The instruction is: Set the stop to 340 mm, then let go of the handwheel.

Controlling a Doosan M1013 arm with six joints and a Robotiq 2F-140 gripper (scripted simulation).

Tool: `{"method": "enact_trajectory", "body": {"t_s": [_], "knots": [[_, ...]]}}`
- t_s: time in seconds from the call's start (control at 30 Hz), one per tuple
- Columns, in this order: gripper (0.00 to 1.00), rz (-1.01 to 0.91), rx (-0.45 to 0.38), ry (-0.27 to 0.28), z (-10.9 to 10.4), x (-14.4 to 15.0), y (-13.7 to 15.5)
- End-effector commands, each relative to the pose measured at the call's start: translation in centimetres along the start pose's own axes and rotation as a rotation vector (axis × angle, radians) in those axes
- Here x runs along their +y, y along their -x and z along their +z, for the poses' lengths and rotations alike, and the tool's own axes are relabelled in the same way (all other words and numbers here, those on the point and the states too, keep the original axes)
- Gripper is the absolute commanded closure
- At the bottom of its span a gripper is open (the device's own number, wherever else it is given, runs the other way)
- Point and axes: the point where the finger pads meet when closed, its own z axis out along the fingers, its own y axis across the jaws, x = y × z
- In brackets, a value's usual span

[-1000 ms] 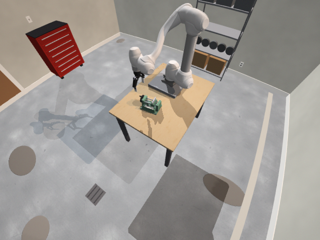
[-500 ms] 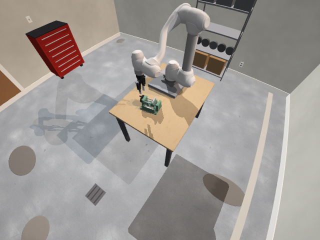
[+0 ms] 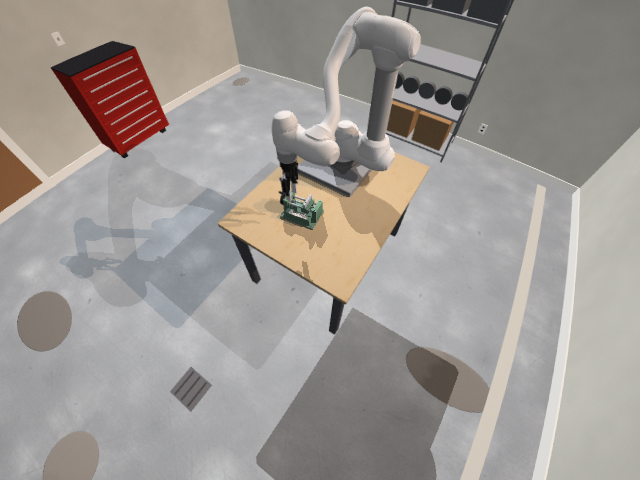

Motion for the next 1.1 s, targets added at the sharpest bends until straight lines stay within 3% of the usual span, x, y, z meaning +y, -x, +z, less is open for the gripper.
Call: {"method": "enact_trajectory", "body": {"t_s": [0.0, 0.1, 1.07], "knots": [[0.67, -0.006, 0.003, 0.007, 1.8, 0.0, 0.2], [0.67, -0.006, 0.003, 0.007, 3.1, 0.0, 0.2], [0.67, -0.006, 0.003, 0.007, 3.1, 0.0, 0.2]]}}
